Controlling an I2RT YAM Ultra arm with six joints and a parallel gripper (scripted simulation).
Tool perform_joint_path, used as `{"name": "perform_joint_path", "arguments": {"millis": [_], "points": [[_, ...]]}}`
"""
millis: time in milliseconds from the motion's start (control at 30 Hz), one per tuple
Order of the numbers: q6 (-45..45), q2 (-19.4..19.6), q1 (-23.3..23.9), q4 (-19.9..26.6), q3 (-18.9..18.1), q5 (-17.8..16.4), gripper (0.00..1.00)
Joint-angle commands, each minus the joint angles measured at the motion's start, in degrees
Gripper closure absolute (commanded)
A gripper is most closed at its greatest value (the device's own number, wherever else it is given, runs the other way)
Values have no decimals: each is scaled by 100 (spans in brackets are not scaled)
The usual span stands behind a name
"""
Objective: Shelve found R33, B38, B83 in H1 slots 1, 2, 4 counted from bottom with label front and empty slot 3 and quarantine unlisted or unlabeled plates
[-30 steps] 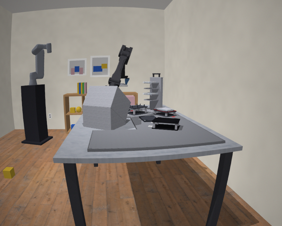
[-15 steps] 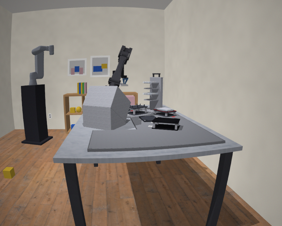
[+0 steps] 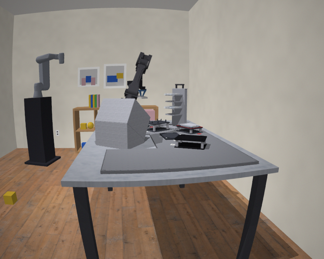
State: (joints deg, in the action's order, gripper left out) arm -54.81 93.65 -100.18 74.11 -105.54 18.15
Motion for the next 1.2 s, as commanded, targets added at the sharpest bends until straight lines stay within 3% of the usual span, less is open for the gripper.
{"name": "perform_joint_path", "arguments": {"millis": [0,533,600,667,1167], "points": [[-690,-165,-97,43,-198,10,14],[-2398,-165,-96,44,-198,6,14],[-2432,-120,16,-188,146,-46,14],[-2466,-86,92,-309,253,-67,14],[-2649,186,285,-1032,773,-163,14]]}}
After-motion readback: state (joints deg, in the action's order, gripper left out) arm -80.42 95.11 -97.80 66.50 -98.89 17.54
